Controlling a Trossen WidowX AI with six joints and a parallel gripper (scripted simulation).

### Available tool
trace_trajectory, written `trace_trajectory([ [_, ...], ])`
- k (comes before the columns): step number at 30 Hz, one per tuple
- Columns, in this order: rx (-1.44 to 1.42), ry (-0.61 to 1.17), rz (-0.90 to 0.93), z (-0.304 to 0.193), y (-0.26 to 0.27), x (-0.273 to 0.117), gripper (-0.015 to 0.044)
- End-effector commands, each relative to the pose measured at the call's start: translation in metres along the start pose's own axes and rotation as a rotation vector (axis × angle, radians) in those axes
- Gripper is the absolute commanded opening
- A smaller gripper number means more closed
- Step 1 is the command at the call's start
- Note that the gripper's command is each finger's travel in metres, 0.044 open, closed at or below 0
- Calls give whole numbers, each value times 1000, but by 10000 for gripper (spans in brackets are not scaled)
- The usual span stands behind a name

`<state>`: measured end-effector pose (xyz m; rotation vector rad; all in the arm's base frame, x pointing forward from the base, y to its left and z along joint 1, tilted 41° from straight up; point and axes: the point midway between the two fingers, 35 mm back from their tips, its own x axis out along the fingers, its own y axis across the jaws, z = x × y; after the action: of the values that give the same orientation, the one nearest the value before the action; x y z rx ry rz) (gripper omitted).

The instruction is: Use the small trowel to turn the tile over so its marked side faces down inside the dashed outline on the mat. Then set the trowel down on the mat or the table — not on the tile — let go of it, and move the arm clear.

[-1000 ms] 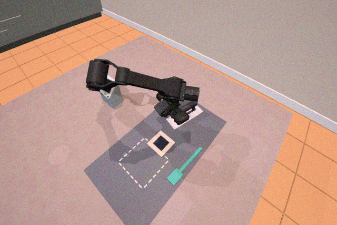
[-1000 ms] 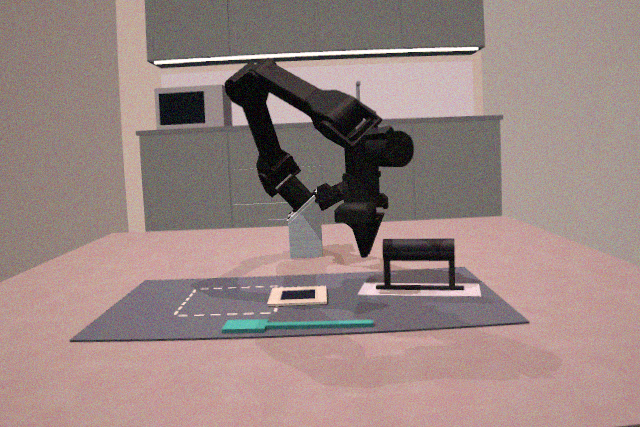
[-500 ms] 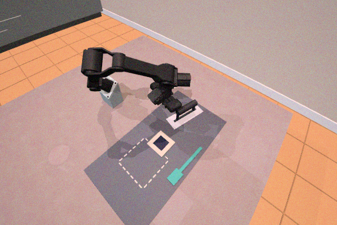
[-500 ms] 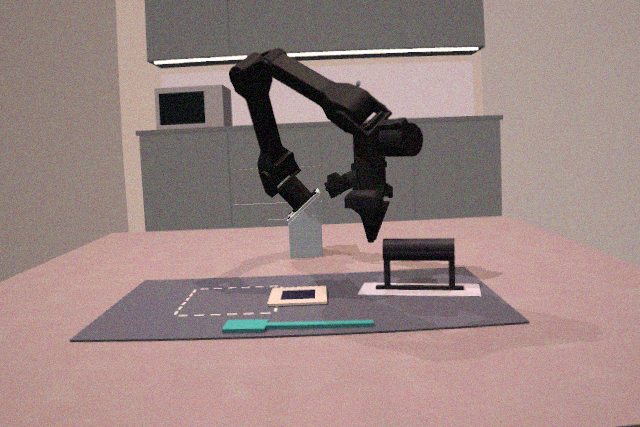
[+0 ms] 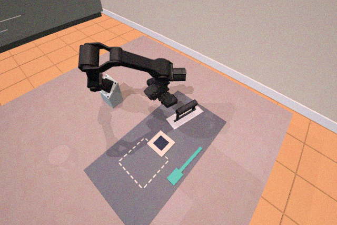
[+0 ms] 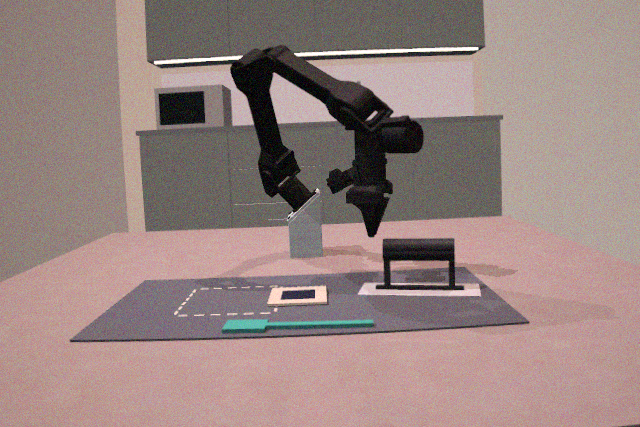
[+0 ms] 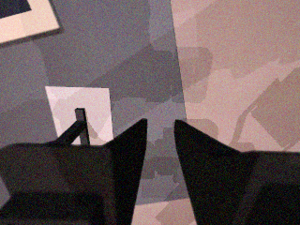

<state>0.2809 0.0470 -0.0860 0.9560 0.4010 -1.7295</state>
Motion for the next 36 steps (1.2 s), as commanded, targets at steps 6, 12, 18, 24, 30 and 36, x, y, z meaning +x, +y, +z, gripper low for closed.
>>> trace_trajectory([
  [6, 0, 0, 0, 0, 0, 0, 0],
  [12, 0, 0, 0, 0, 0, 0, 0],
  [18, 0, 0, 0, 0, 0, 0, 26],
  [24, 0, 0, 0, 0, 0, 0, 100],
  [30, 1, 0, -1, 0, 0, 0, 100],
  [36, 1, 0, -1, 0, 0, 0, 100],
])
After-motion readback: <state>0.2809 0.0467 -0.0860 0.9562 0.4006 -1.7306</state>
